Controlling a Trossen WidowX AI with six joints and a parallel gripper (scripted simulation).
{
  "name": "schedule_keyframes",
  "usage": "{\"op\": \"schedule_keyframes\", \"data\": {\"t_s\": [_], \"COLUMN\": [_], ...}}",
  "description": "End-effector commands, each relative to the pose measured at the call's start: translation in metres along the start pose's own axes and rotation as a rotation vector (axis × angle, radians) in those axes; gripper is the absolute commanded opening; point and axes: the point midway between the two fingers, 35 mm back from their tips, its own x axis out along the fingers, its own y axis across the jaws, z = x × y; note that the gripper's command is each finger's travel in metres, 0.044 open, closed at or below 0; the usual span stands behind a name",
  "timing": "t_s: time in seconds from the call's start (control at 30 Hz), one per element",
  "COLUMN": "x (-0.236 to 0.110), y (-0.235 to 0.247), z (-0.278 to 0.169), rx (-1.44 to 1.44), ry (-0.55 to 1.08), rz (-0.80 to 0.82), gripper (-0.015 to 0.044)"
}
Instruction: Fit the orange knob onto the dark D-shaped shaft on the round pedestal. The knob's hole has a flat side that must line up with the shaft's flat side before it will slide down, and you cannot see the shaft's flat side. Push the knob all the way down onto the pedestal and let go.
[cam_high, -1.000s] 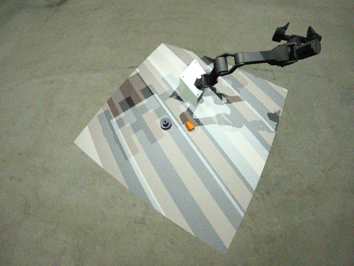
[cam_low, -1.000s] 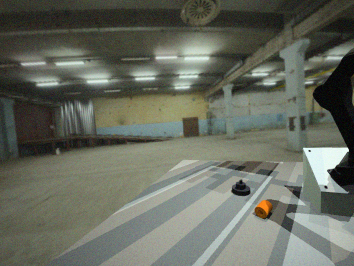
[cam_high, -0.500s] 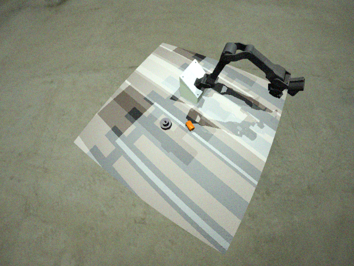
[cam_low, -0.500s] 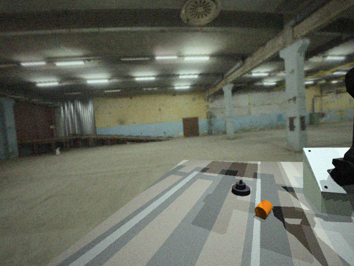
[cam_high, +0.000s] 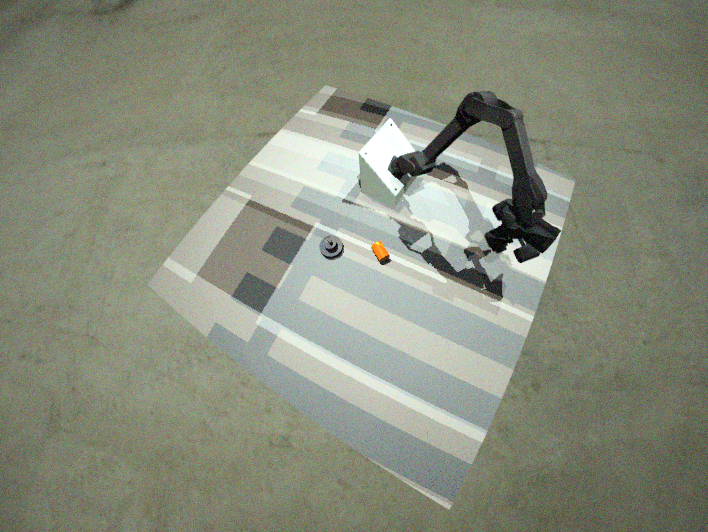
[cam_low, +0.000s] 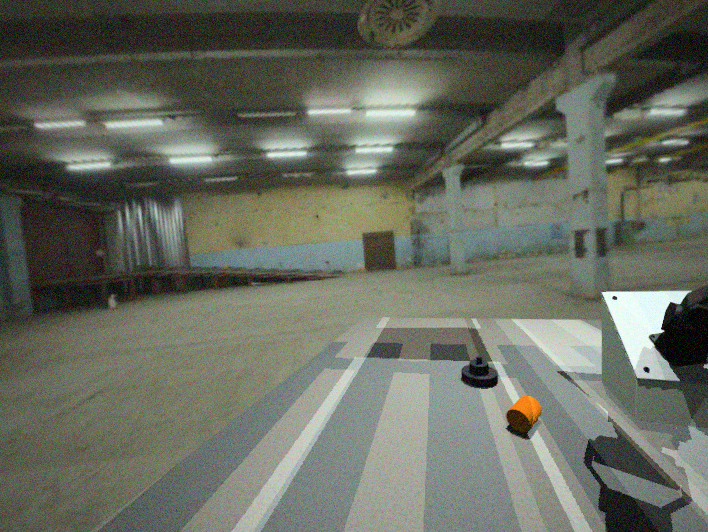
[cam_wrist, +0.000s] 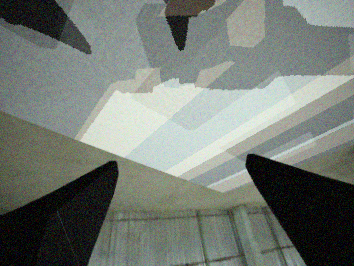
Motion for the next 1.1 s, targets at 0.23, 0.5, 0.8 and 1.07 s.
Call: {"op": "schedule_keyframes", "data": {"t_s": [0.23,0.5,0.8,1.07], "x": [-0.058,-0.137,-0.221,-0.255], "y": [0.014,-0.018,-0.092,-0.136], "z": [0.142,0.238,0.297,0.307], "rx": [0.302,0.662,1.068,1.254], "ry": [-0.292,-0.409,-0.392,-0.327], "rz": [0.109,0.217,0.388,0.500], "gripper": [0.0440,0.0440,0.0440,0.0440]}}
